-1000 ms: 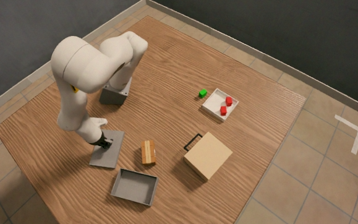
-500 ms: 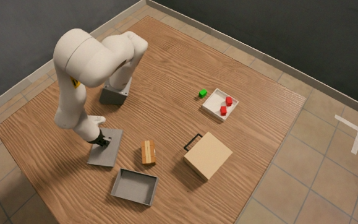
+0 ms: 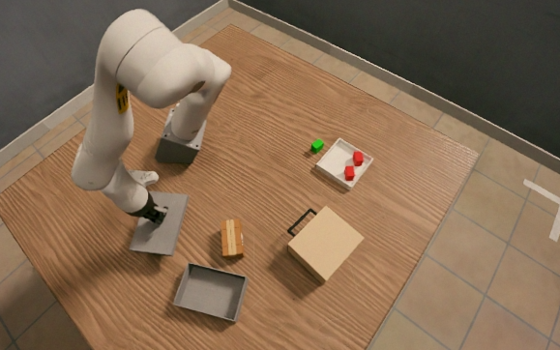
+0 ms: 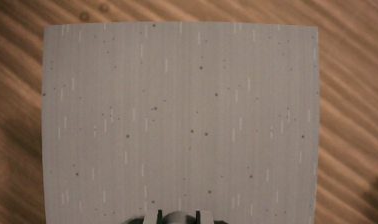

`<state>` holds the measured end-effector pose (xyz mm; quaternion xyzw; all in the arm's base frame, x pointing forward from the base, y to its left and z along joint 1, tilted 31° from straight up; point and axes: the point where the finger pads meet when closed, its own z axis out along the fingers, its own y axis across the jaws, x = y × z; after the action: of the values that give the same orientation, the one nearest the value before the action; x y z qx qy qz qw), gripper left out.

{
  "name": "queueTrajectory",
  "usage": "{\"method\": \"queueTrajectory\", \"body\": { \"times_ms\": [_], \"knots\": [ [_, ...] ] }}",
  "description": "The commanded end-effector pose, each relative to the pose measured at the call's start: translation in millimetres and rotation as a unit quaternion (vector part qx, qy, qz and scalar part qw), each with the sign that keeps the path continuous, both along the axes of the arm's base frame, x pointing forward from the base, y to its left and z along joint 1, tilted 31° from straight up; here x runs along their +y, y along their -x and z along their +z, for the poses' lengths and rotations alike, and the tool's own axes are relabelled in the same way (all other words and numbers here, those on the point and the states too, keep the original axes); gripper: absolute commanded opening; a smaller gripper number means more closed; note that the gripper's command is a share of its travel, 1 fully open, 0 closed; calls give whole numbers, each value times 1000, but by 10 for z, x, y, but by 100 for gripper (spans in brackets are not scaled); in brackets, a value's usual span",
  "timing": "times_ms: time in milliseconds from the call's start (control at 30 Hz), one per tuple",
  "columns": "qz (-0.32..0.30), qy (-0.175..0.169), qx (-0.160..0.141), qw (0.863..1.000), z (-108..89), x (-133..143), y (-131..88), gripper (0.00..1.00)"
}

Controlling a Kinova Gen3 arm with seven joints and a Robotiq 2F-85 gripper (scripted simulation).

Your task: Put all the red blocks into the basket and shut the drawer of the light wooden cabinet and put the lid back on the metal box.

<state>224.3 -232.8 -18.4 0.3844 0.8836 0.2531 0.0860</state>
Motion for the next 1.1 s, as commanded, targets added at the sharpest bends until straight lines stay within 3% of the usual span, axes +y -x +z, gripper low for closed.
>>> {"method": "queueTrajectory", "body": {
  "times_ms": [0, 300, 533, 1067],
  "knots": [
    [-2, 4, -7, 1000, 205, -115, 8, 10],
    [-3, 8, -4, 1000, 496, -269, 149, 10],
    [-3, 9, -4, 1000, 596, -318, 195, 10],
    [-3, 9, -4, 1000, 658, -345, 221, 10]
  ]
}}
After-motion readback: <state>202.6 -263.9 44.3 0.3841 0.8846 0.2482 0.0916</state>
